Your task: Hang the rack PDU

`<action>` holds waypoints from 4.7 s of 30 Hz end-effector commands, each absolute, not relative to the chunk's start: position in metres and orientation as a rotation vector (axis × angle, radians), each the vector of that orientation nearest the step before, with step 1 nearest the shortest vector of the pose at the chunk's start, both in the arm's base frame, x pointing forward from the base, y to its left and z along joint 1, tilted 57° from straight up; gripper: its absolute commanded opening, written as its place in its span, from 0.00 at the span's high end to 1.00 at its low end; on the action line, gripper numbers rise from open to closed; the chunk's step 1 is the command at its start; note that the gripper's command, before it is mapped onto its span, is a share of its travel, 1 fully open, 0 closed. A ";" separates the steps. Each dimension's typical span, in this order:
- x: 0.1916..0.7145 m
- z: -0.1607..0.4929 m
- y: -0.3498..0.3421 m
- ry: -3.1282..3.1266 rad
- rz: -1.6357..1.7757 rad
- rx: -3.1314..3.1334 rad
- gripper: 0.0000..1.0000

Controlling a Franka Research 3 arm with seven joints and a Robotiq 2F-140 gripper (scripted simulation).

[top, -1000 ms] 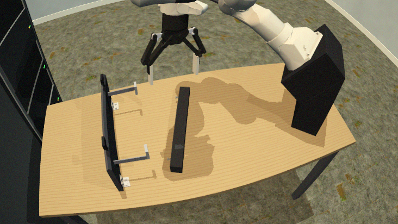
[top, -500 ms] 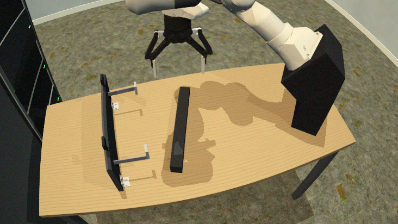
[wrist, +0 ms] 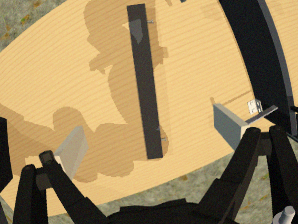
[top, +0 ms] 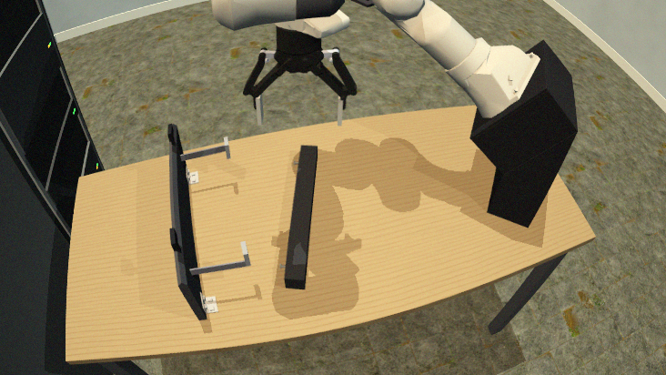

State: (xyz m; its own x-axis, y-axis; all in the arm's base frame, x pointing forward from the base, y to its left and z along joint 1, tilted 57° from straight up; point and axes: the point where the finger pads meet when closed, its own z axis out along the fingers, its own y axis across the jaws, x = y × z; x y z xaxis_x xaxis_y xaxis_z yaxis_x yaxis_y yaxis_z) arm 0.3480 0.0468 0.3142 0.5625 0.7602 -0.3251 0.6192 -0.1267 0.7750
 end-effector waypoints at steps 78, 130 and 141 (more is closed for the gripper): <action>0.411 0.252 -0.026 1.089 0.203 1.849 0.45; 0.489 0.175 -0.117 1.089 0.203 1.849 0.45; 0.490 0.174 -0.118 1.089 0.203 1.849 0.45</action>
State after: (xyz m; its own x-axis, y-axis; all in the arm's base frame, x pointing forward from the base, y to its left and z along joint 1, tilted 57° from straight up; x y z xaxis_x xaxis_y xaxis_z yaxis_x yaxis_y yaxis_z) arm 0.4879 -0.1211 0.1773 0.5819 0.7448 -0.3265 0.6083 -0.1321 0.7826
